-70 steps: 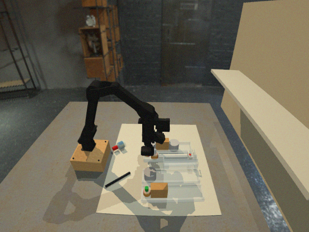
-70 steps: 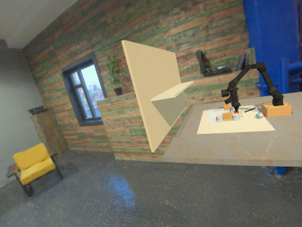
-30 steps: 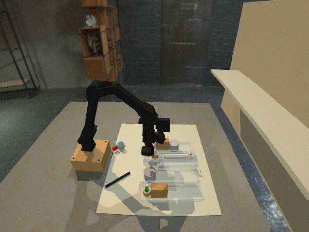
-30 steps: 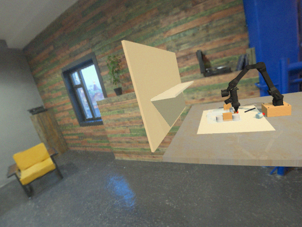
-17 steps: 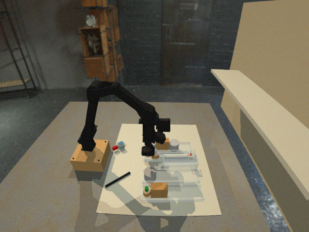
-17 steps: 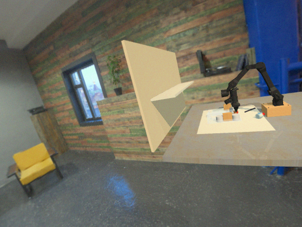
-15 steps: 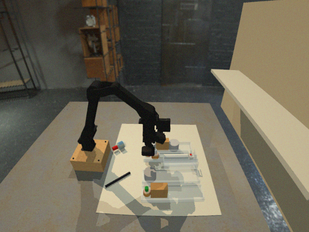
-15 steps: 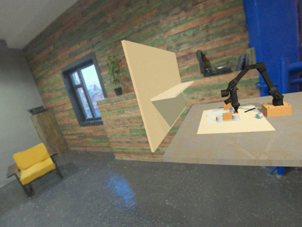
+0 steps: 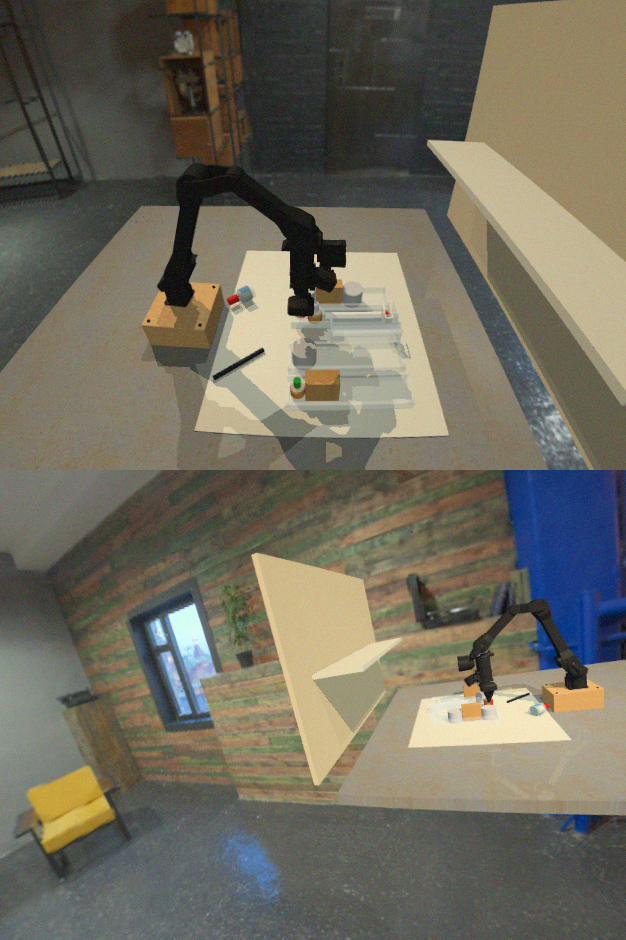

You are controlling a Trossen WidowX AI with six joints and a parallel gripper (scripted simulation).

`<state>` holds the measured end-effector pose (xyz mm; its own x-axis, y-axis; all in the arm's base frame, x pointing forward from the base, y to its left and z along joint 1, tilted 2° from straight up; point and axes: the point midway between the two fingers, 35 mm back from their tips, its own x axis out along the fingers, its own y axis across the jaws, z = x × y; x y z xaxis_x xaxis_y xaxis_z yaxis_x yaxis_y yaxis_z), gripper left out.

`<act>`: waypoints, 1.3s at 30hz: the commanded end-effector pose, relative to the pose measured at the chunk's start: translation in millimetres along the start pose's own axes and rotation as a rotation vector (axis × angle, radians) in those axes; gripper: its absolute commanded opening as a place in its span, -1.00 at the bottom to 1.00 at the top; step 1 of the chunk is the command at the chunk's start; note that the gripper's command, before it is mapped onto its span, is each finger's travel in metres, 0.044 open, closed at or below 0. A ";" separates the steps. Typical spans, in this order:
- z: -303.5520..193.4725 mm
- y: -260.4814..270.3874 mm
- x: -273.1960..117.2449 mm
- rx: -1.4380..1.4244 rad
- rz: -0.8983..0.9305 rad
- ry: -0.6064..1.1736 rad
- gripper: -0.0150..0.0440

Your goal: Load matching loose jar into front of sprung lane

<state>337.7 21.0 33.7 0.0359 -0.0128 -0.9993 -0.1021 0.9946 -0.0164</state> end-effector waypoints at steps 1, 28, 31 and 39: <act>8.9 -0.6 -3.8 0.004 -0.004 -0.031 -0.49; 9.7 -0.7 1.7 0.004 -0.004 -0.031 -0.49; 9.7 -0.7 2.6 0.004 -0.004 -0.031 -0.49; 9.7 -0.7 4.7 0.004 -0.004 -0.031 -0.49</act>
<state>341.9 21.3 28.7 0.0428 -0.0123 -0.9990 -0.1020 0.9946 -0.0167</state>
